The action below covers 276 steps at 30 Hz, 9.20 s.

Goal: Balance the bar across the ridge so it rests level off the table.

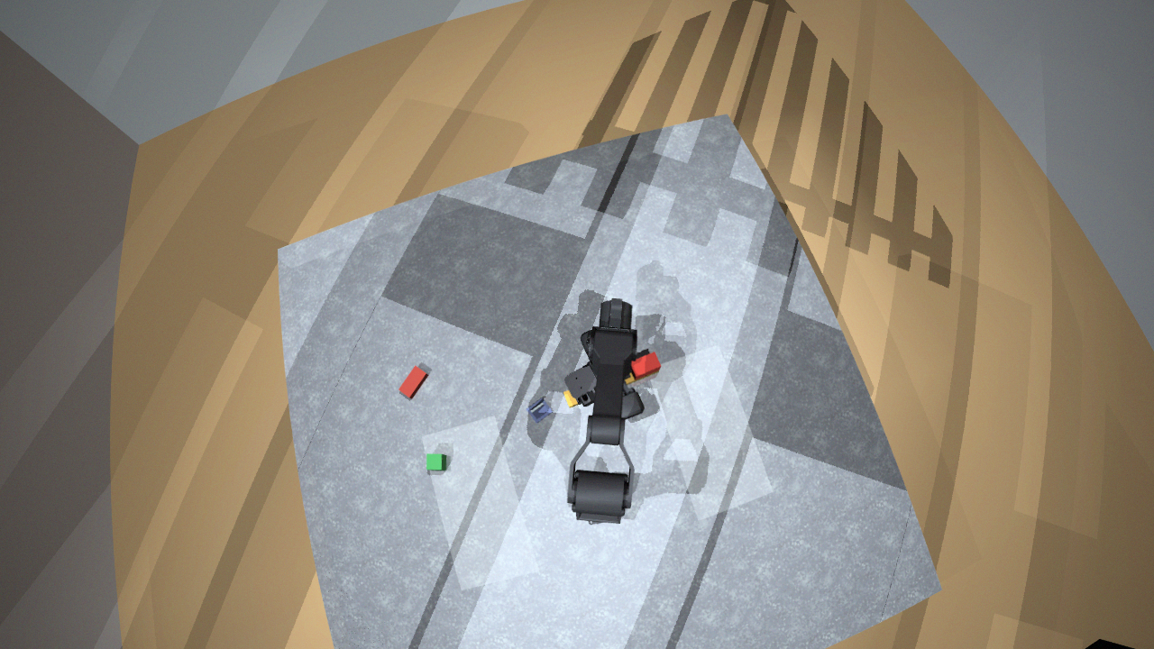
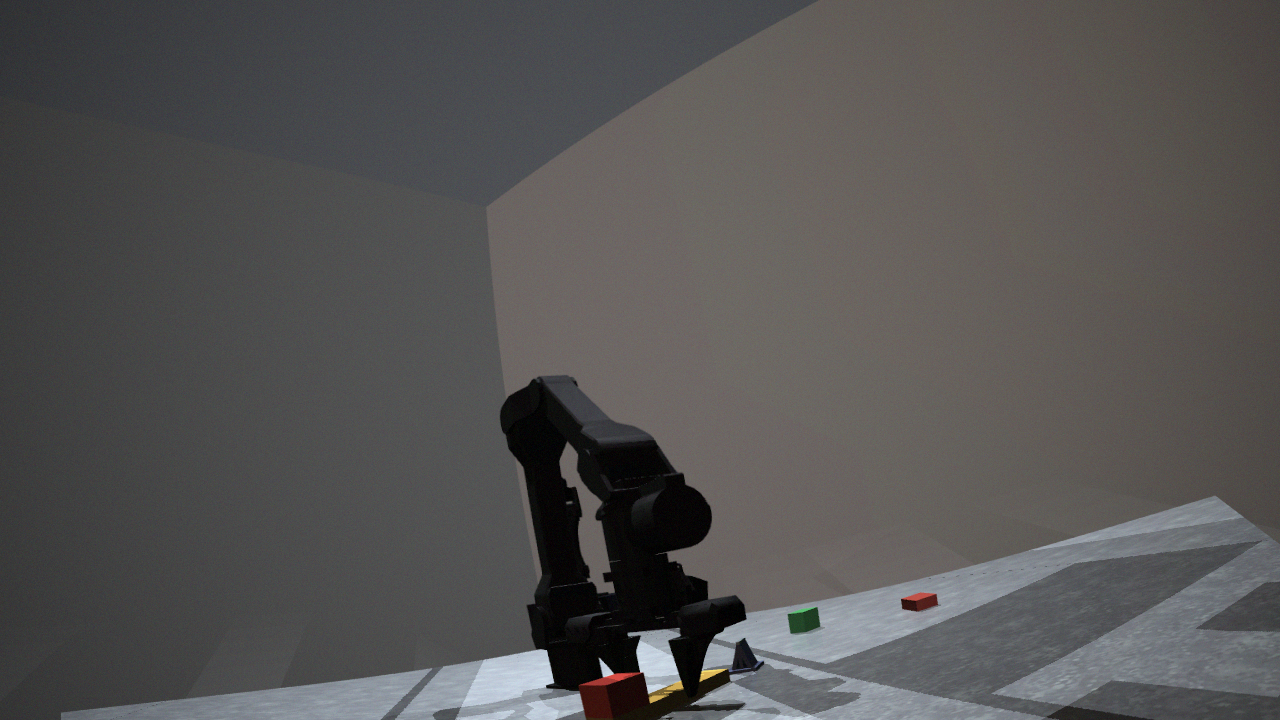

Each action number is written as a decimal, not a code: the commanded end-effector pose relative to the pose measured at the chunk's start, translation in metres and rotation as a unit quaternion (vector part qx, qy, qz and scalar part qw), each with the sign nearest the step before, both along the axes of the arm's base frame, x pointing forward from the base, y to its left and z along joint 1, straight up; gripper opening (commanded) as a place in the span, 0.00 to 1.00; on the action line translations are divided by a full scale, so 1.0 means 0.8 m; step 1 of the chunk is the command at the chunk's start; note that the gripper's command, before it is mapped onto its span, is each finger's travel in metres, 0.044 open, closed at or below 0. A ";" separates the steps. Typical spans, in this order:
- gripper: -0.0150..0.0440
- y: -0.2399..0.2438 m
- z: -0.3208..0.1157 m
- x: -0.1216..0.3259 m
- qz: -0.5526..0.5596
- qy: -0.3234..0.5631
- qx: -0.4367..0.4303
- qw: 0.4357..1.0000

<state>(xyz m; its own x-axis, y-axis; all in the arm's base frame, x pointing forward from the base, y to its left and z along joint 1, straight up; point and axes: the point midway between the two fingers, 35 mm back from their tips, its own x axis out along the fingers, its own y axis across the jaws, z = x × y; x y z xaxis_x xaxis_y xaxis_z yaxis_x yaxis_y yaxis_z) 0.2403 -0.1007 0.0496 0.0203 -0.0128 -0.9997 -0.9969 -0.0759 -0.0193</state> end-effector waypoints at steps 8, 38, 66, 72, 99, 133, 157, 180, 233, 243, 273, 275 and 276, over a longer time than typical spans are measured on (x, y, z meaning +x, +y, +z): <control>0.79 0.001 -0.005 0.000 0.002 0.001 0.002 1.000; 0.25 -0.001 0.025 0.003 0.001 0.001 0.001 1.000; 0.25 0.002 0.108 -0.002 0.002 0.001 0.002 1.000; 0.25 0.023 0.108 0.005 -0.057 0.000 0.004 0.998; 0.25 0.155 0.109 0.017 -0.409 -0.002 0.015 0.912; 0.25 0.220 0.078 0.017 -0.605 -0.002 0.020 0.796; 0.25 0.216 0.056 0.018 -0.607 -0.002 0.020 0.794; 0.25 0.216 0.054 0.018 -0.607 -0.002 0.020 0.794; 0.25 0.216 0.048 0.018 -0.607 -0.002 0.020 0.794; 0.25 0.215 0.047 0.018 -0.607 -0.002 0.020 0.794; 0.25 0.215 0.044 0.018 -0.607 -0.002 0.020 0.794; 0.25 0.215 0.044 0.018 -0.607 -0.002 0.020 0.794; 0.25 0.215 0.044 0.018 -0.607 -0.002 0.020 0.794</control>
